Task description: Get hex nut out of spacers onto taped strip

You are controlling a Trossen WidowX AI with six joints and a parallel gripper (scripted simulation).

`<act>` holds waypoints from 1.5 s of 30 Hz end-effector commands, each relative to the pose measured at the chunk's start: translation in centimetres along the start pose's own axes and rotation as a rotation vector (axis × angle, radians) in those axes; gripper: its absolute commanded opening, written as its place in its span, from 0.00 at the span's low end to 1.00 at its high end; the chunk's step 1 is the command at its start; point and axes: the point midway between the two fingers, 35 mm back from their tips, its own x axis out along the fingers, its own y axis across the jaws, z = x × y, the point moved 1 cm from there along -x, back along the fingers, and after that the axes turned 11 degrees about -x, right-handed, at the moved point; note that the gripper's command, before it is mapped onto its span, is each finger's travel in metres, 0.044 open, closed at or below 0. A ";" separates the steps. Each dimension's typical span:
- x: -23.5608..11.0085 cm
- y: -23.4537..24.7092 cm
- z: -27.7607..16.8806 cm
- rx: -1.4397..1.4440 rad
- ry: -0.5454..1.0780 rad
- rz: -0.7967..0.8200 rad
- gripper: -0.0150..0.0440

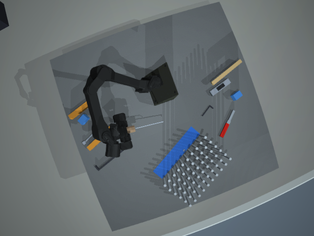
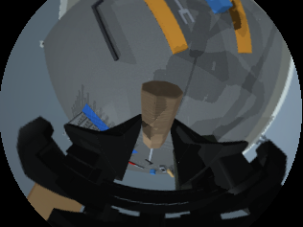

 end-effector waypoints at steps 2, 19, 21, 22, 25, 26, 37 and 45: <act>-0.5 -1.2 1.6 -0.099 -0.021 -0.017 0.25; -1.9 -6.3 6.1 -0.489 -0.046 -0.128 0.25; -2.1 -7.0 6.5 -0.535 -0.046 -0.143 0.25; -2.2 -7.3 6.7 -0.557 -0.045 -0.151 0.25; -2.5 -8.3 7.3 -0.626 -0.041 -0.174 0.25; -2.7 -8.6 7.5 -0.650 -0.040 -0.182 0.25; -4.3 -12.4 9.2 -0.904 -0.002 -0.276 0.25; -5.7 -15.2 10.0 -1.089 0.049 -0.343 0.25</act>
